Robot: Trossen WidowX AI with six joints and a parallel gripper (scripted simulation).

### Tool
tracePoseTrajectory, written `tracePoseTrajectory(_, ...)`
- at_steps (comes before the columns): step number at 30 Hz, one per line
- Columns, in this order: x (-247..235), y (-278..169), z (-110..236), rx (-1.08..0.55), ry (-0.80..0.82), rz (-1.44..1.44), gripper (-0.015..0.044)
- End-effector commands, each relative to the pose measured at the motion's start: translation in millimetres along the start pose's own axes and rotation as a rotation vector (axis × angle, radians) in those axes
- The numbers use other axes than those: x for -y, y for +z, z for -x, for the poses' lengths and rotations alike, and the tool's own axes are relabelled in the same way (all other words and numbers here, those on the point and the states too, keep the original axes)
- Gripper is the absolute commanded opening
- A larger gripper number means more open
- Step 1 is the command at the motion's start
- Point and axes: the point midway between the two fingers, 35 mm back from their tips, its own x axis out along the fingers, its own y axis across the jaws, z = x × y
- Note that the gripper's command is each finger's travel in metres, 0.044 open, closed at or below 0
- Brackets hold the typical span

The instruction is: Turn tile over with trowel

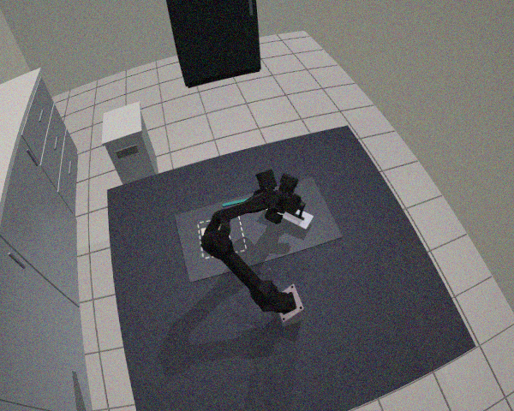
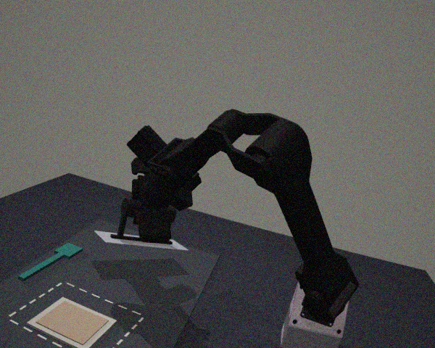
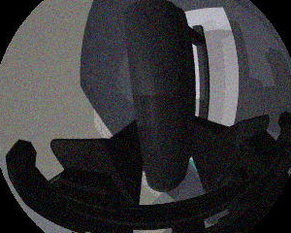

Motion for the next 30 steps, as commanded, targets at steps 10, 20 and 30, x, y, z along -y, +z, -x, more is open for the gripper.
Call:
tracePoseTrajectory(10, -18, 27, -27, 0.263, 0.059, -0.232, 0.0000)
tracePoseTrajectory(20, -25, 49, -41, 0.459, 0.129, -0.376, 0.0000)
tracePoseTrajectory(30, -26, 54, -44, 0.507, 0.152, -0.408, 0.0000)
